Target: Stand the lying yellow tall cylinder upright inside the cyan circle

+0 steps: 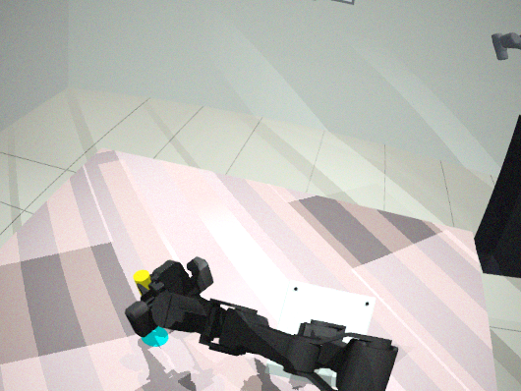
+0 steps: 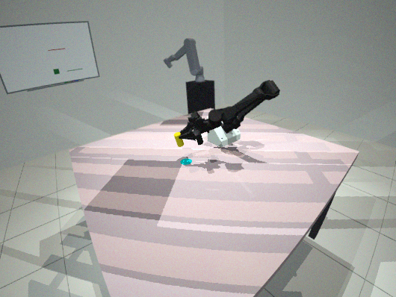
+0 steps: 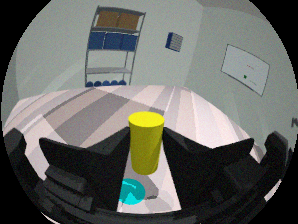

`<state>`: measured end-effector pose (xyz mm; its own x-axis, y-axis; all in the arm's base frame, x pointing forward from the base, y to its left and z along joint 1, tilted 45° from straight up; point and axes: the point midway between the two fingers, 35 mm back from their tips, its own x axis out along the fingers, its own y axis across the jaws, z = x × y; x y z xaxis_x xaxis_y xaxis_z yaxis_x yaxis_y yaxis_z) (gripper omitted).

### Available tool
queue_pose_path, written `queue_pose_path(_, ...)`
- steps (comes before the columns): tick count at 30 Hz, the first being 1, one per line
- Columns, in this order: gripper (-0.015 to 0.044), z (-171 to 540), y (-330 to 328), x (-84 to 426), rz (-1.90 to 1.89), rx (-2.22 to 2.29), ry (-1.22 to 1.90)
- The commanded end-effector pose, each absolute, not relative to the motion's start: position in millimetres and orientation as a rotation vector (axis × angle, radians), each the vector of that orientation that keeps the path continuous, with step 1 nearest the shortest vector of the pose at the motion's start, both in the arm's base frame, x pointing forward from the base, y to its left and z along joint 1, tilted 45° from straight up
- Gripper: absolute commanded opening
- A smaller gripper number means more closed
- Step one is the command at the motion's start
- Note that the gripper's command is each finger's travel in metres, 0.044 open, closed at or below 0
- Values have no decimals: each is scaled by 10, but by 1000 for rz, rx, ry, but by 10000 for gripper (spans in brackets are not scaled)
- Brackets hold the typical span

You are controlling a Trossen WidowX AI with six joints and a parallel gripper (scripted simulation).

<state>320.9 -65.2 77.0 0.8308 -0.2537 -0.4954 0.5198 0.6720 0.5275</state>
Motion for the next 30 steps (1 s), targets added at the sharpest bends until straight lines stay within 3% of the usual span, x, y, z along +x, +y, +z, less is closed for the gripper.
queue_pose_path(1, 105, 800, -650, 3179, -453, 722, 371)
queue_pose_path(30, 105, 961, -626, 2991, -455, 808, 174)
